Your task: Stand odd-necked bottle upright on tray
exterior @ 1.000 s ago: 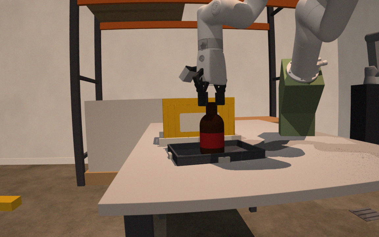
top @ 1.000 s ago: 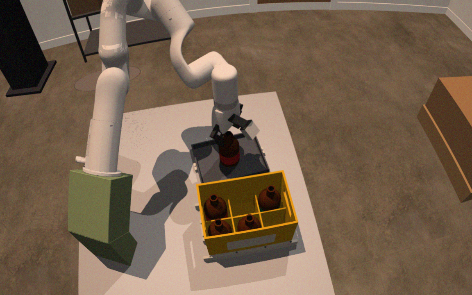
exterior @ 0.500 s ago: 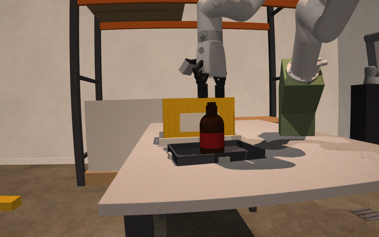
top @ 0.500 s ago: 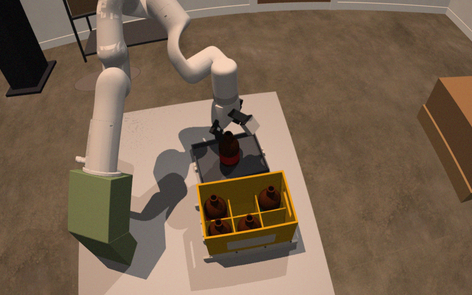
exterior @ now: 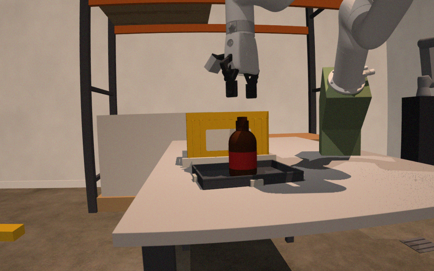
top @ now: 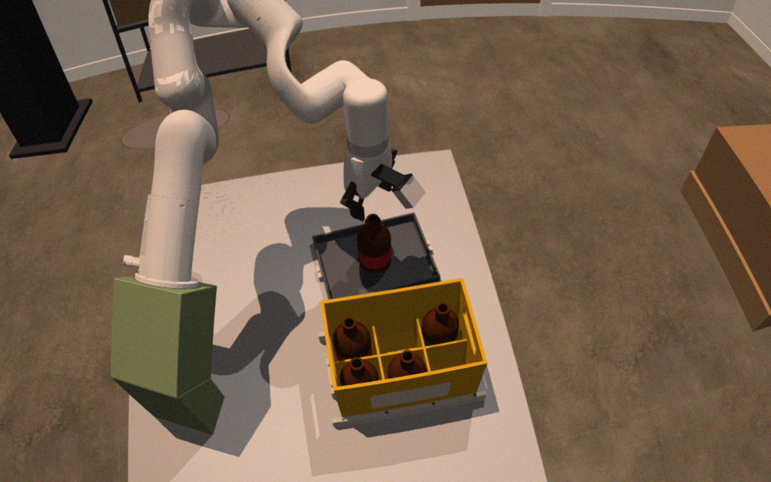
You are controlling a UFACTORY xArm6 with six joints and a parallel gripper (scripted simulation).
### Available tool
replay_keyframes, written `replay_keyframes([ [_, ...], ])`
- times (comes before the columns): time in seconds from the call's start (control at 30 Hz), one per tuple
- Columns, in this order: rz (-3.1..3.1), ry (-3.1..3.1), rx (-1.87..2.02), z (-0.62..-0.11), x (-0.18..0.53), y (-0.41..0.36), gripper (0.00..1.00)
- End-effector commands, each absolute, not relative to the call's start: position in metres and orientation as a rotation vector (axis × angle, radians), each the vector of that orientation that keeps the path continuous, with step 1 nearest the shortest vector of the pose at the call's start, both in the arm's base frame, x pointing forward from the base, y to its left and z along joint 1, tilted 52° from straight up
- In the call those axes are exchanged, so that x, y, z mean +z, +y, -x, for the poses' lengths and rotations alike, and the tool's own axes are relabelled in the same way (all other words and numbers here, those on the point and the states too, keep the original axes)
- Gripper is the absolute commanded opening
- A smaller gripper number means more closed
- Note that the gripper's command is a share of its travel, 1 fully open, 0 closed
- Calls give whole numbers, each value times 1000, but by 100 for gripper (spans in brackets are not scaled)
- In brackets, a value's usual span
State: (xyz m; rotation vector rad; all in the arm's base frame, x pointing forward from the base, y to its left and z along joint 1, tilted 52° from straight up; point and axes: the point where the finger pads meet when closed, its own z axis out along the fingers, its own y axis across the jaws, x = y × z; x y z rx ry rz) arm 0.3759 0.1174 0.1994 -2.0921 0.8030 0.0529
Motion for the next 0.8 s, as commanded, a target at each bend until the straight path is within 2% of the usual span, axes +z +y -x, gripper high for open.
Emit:
replay_keyframes([
  [0.0,2092,802,52,-375,204,113,100],
  [0.73,2092,802,52,-370,215,99,100],
  [0.77,2092,802,52,-370,215,99,0],
])
